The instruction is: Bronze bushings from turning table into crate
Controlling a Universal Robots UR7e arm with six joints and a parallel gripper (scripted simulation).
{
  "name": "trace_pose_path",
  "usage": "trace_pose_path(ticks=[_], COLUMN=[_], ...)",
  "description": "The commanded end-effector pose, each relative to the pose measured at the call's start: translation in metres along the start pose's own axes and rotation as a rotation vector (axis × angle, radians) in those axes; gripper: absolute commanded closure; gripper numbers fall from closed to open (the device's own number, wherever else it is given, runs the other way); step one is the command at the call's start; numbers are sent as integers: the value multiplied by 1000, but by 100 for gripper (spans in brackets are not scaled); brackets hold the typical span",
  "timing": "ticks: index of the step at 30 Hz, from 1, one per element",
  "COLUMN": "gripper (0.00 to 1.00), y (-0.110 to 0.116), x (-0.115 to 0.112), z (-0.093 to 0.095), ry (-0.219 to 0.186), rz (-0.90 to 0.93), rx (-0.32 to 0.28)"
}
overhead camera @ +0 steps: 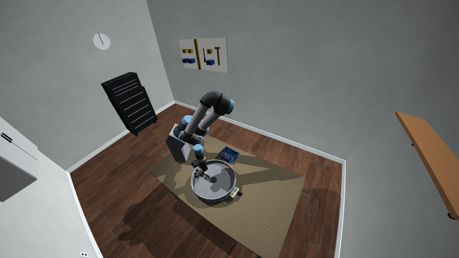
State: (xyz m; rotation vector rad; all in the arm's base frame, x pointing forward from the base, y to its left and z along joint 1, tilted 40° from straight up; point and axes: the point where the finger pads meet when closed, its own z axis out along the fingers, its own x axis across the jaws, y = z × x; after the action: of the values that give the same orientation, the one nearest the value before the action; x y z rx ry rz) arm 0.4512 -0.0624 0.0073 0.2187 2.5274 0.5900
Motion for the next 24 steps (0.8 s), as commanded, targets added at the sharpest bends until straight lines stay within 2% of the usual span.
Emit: trace_pose_path(ticks=[1, 10, 15, 24], gripper=[100, 100, 100, 100], y=[0, 0, 0, 0], x=[-1, -1, -1, -1], z=[-9, -9, -35, -35], ry=[2, 2, 2, 2], rz=[-1, -1, -1, -1], rx=[-2, -2, -1, -1])
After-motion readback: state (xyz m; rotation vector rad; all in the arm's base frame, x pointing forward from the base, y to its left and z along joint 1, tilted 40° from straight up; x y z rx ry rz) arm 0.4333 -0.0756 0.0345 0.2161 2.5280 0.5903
